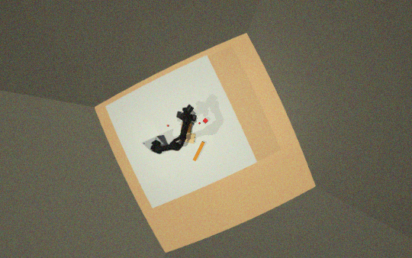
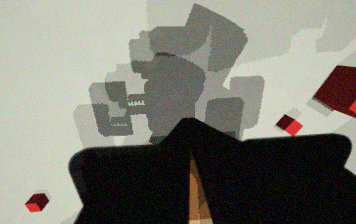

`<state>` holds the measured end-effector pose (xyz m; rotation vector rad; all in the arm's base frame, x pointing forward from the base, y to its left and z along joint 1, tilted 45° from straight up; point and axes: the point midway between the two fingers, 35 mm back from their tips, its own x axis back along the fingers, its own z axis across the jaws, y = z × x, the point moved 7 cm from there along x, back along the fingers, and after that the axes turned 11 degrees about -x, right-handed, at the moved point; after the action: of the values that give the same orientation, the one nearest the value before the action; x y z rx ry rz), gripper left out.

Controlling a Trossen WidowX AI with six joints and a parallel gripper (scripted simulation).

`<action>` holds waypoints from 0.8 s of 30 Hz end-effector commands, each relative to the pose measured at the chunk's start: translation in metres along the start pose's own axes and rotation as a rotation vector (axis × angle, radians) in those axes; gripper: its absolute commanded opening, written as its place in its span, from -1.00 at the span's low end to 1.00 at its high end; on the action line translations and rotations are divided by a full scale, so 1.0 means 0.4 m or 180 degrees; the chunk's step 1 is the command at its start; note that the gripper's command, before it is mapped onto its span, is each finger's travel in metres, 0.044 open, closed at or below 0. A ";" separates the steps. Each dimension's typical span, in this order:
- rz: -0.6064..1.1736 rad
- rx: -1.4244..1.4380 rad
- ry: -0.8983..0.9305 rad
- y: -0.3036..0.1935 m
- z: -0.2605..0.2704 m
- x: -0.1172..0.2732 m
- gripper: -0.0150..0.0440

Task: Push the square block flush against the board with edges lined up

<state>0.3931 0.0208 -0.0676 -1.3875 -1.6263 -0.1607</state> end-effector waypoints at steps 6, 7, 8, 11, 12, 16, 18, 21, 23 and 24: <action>0.0004 -0.0698 0.0003 -0.035 0.018 0.003 -0.49; 0.0004 -0.0808 0.0004 -0.040 0.021 0.003 -0.49; 0.0005 -0.0918 0.0005 -0.046 0.023 0.004 -0.49; 0.0006 -0.1248 0.0006 -0.063 0.031 0.006 -0.49; 0.0007 -0.1358 0.0007 -0.069 0.033 0.006 -0.49; 0.0009 -0.1798 0.0009 -0.092 0.043 0.008 -0.49; 0.0011 -0.2019 0.0010 -0.104 0.049 0.009 -0.49; 0.0015 -0.2350 0.0013 -0.123 0.056 0.009 -0.49; 0.0018 -0.2571 0.0014 -0.135 0.062 0.009 -0.49; 0.0020 -0.2681 0.0015 -0.142 0.064 0.009 -0.49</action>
<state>0.3429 0.0204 -0.0571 -1.9106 -1.6323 -0.7943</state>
